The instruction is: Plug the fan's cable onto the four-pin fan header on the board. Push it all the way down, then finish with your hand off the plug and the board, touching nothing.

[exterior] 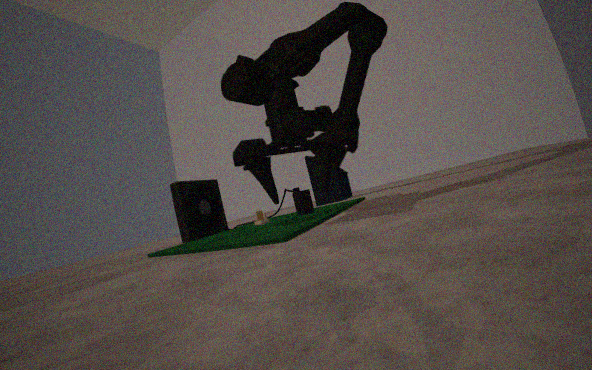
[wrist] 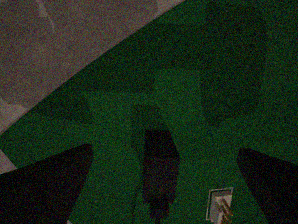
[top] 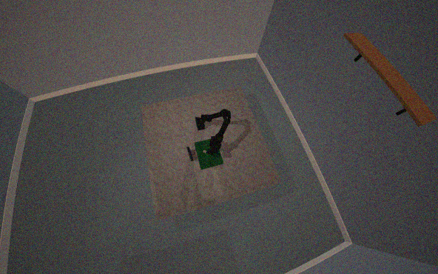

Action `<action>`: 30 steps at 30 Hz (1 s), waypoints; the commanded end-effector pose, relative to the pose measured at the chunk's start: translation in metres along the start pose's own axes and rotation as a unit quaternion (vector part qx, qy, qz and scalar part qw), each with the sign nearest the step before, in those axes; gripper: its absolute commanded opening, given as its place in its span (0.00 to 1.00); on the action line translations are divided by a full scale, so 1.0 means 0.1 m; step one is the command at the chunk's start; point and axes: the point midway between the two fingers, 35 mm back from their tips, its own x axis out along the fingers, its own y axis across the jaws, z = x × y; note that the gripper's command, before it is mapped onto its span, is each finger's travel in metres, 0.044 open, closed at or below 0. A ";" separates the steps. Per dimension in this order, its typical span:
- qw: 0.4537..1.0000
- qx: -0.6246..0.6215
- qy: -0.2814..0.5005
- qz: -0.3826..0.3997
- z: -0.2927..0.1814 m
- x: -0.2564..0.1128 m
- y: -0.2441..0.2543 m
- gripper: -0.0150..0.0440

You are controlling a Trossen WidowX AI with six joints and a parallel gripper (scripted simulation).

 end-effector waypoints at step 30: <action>1.000 0.003 0.002 0.005 -0.02 0.15 0.03 0.47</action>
